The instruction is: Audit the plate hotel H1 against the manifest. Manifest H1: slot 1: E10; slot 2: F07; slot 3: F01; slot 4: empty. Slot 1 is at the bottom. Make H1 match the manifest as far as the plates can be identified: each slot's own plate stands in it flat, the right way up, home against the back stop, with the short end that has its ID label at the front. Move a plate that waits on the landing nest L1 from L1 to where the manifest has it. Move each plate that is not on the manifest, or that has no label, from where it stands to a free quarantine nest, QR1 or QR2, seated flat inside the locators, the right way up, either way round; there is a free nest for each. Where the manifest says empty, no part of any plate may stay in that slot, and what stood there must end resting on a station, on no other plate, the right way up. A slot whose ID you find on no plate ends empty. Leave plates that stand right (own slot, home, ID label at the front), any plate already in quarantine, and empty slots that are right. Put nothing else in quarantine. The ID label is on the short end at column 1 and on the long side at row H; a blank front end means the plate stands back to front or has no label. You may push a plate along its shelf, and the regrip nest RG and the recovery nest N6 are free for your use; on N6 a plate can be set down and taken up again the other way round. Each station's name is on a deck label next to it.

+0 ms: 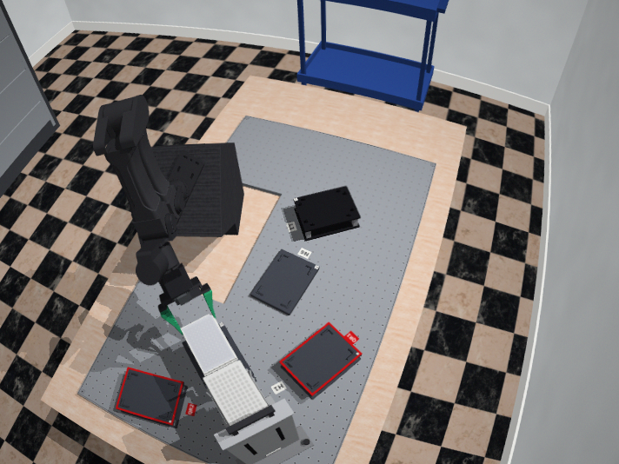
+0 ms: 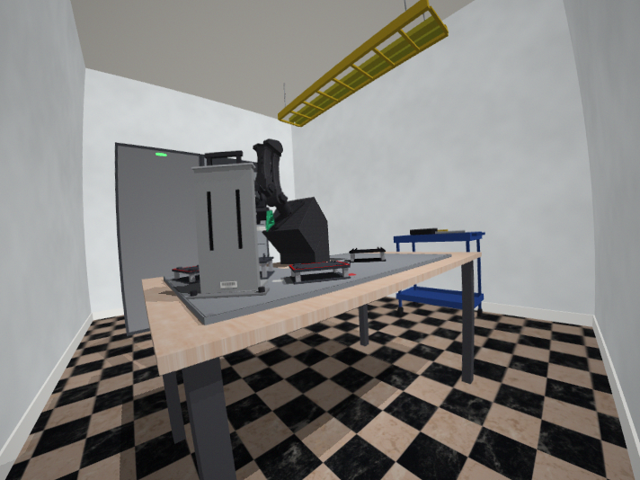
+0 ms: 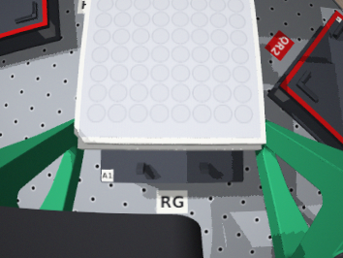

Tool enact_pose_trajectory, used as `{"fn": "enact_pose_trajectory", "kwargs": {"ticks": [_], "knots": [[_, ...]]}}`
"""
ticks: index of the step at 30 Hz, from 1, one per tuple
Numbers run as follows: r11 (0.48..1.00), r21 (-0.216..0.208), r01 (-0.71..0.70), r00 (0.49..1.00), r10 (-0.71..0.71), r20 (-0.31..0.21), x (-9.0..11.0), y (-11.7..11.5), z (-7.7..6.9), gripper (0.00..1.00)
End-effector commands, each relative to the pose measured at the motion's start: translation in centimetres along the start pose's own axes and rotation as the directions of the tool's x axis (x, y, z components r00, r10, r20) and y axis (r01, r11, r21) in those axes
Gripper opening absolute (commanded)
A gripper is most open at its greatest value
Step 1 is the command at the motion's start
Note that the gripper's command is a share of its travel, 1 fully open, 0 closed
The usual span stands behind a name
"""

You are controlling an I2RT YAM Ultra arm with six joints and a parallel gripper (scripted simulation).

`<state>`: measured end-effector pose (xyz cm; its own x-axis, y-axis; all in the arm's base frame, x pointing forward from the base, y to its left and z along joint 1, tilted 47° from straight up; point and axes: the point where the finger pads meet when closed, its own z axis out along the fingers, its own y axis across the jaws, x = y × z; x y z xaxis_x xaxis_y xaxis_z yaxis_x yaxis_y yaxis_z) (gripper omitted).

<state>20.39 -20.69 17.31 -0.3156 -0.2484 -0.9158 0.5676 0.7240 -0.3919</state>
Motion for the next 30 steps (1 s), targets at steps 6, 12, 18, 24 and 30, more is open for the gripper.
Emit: {"fn": "enact_pose_trajectory", "kwargs": {"ticks": [6, 12, 18, 24, 30], "knots": [[1.000, -0.002, 0.010, 1.000, -0.010, 0.025, 0.1, 0.1, 0.2, 0.87], [1.000, -0.003, 0.009, 1.000, -0.009, 0.023, 0.4, 0.1, 0.4, 0.87], [1.000, -0.002, 0.010, 1.000, -0.010, 0.029, 0.3, 0.0, 0.5, 0.87], [1.000, -0.004, 0.009, 1.000, -0.009, 0.025, 0.6, 0.1, 0.7, 0.87], [1.000, 0.001, 0.012, 0.999, -0.012, 0.036, 0.3, -0.1, 1.0, 0.87]]}}
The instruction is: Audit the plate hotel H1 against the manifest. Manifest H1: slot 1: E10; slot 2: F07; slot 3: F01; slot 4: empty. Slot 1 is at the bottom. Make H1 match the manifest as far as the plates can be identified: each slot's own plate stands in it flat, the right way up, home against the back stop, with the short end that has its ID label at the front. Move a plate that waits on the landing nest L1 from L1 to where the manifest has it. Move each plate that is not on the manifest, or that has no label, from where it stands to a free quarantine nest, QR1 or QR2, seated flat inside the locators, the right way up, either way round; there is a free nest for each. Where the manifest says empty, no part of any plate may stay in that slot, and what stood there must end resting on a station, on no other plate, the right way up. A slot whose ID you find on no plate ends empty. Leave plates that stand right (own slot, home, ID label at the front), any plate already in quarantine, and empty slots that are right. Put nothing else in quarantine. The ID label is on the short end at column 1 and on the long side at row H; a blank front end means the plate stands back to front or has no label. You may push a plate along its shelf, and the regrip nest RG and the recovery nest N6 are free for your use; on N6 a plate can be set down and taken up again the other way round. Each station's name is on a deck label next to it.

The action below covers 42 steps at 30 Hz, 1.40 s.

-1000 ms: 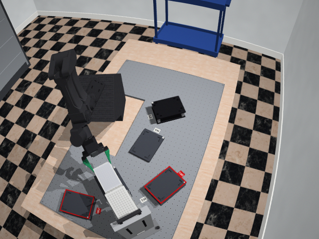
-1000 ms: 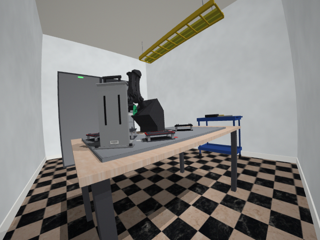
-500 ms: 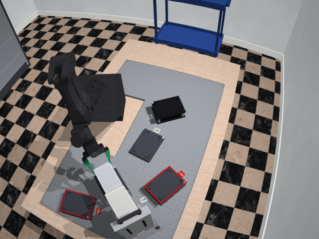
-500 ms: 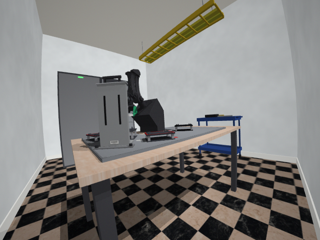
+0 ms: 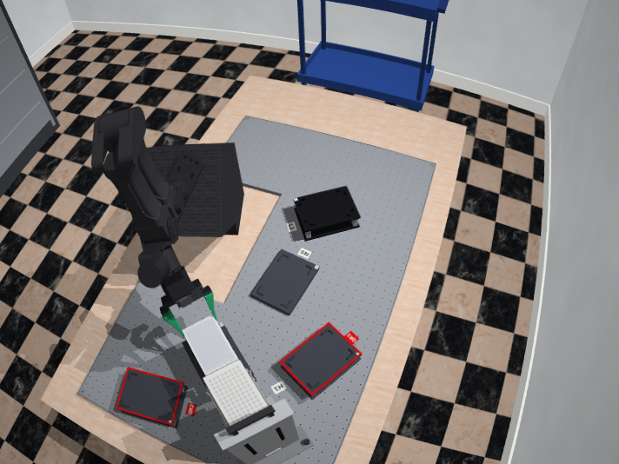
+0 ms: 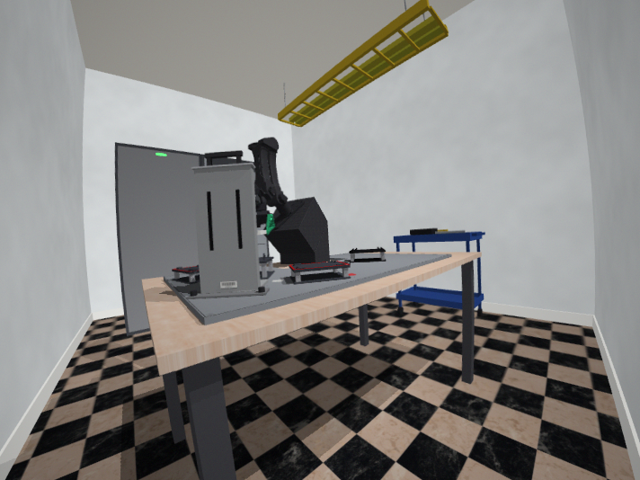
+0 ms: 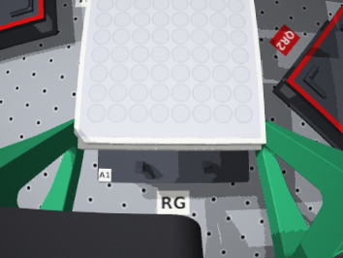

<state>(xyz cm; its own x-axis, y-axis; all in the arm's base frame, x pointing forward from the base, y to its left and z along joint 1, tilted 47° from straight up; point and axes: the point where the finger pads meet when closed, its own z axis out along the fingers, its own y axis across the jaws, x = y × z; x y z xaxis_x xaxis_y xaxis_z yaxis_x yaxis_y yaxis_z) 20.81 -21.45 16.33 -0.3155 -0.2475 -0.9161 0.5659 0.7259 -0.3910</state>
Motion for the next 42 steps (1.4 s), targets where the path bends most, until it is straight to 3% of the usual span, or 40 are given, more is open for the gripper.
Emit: {"fn": "enact_pose_trajectory", "kwargs": {"ticks": [1, 22, 23, 24, 42], "knots": [[1.000, 0.003, 0.012, 0.999, -0.012, 0.032, -0.4, -0.2, 0.1, 0.87], [1.000, -0.003, 0.009, 1.000, -0.009, 0.023, 0.6, 0.1, 0.5, 0.87], [1.000, 0.013, 0.018, 0.998, -0.019, 0.053, -0.7, -0.7, 1.0, 0.87], [1.000, 0.012, 0.018, 0.998, -0.018, 0.054, -0.7, -0.7, 1.0, 0.87], [1.000, -0.007, 0.010, 1.000, -0.010, 0.028, 1.1, 0.2, 1.2, 0.87]]}}
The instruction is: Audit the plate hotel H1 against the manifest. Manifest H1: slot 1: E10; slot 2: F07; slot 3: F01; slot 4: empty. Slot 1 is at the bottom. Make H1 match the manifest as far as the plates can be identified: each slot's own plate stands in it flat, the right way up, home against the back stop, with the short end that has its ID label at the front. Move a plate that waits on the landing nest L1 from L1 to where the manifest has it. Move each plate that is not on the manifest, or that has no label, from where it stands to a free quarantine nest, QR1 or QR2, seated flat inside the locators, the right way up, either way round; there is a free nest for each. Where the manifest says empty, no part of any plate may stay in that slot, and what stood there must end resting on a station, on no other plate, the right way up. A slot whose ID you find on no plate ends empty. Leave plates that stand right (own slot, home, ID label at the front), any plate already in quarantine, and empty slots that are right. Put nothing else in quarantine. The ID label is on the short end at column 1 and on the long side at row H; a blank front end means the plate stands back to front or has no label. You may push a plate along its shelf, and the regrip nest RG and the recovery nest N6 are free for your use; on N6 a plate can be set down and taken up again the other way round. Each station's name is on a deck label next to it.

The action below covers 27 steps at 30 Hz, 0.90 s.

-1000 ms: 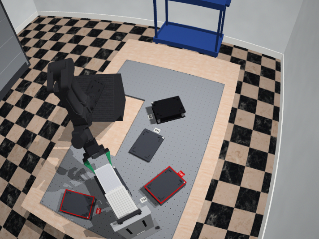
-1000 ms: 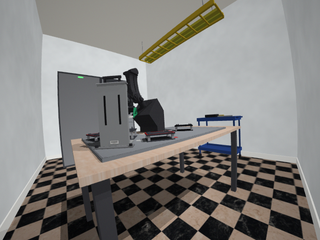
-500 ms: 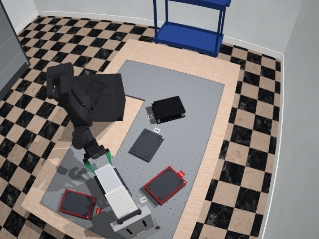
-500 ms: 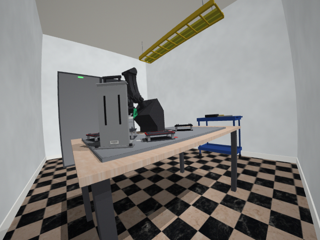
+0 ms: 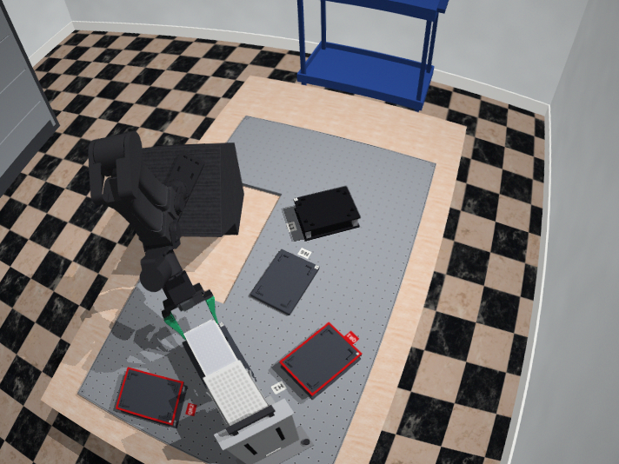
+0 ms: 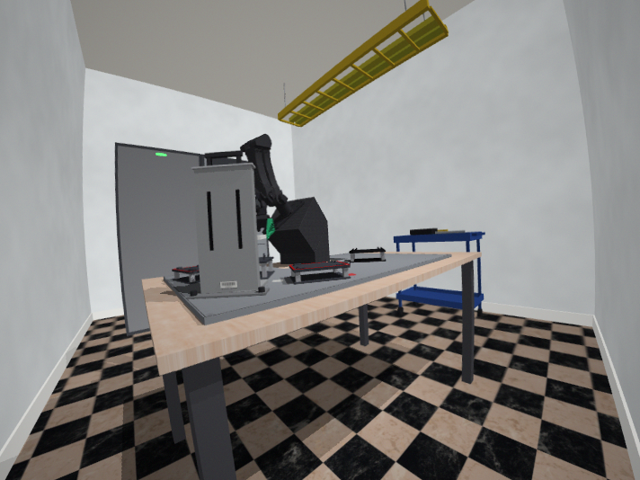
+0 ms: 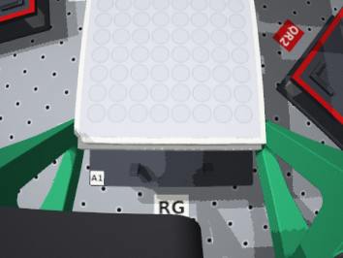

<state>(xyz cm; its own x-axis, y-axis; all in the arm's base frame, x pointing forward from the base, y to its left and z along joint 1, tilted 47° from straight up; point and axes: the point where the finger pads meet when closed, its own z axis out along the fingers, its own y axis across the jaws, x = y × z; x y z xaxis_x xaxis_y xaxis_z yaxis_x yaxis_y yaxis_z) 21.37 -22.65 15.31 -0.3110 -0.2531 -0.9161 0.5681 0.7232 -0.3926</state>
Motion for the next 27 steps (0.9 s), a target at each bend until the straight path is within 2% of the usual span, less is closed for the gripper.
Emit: {"fn": "enact_pose_trajectory", "kwargs": {"ticks": [1, 27], "knots": [[1.000, -0.010, 0.008, 1.000, -0.008, 0.019, 0.11, 0.36, -0.10, 0.87], [1.000, -0.007, 0.008, 1.000, -0.008, 0.018, 0.97, 0.24, 0.66, 0.87]]}}
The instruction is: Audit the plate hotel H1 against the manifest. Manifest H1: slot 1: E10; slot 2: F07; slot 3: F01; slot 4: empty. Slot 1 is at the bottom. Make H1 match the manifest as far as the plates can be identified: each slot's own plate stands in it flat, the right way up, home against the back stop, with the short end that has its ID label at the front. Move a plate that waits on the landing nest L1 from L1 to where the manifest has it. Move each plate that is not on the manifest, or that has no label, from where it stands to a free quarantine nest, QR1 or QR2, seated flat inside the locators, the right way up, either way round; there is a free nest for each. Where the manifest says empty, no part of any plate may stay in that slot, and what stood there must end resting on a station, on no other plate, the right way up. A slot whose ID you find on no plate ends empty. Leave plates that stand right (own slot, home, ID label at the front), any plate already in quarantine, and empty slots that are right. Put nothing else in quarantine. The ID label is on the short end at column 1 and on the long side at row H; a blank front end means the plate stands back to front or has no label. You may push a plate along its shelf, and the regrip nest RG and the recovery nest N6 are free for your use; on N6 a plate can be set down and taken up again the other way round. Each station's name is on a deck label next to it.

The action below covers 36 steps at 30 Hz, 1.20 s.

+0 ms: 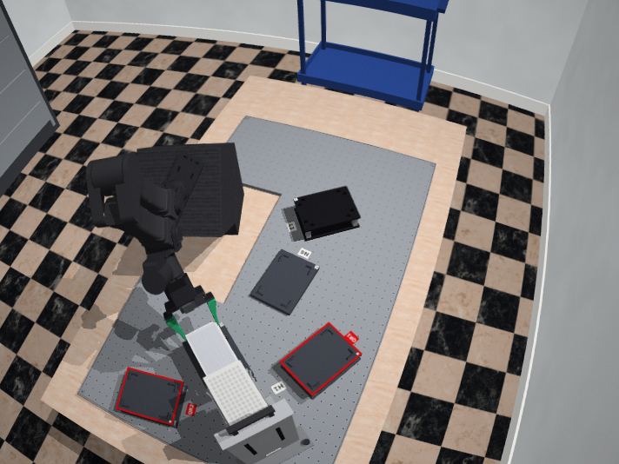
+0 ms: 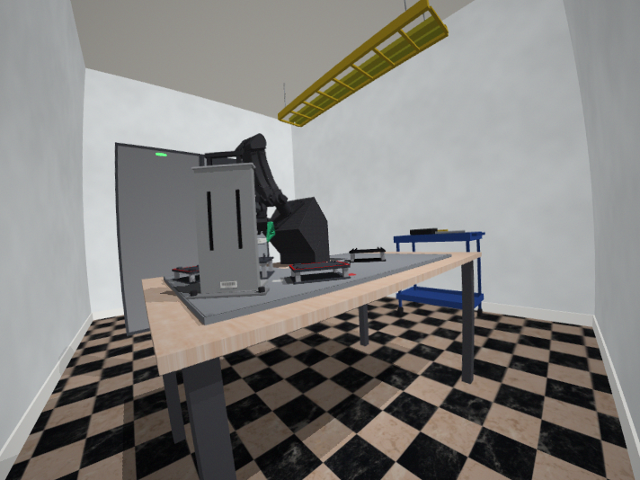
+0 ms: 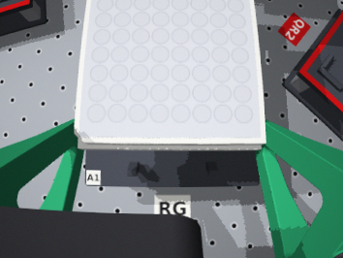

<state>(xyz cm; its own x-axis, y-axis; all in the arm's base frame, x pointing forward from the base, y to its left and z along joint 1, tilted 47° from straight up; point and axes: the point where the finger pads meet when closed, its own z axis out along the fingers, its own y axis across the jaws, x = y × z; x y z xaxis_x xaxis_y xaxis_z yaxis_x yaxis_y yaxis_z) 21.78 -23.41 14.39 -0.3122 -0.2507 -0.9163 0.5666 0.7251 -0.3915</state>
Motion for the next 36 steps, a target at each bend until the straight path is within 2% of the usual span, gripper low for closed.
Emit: {"fn": "enact_pose_trajectory", "kwargs": {"ticks": [1, 5, 23, 36], "knots": [[1.000, -0.003, 0.009, 1.000, -0.009, 0.021, 0.1, 0.1, -0.2, 0.87], [1.000, -0.008, 0.010, 1.000, -0.010, 0.026, 0.0, 0.3, 0.0, 0.87], [1.000, 0.013, 0.019, 0.998, -0.020, 0.055, -0.6, -0.7, 1.1, 0.87], [1.000, 0.011, 0.020, 0.998, -0.020, 0.055, -0.1, -0.6, 1.6, 0.87]]}}
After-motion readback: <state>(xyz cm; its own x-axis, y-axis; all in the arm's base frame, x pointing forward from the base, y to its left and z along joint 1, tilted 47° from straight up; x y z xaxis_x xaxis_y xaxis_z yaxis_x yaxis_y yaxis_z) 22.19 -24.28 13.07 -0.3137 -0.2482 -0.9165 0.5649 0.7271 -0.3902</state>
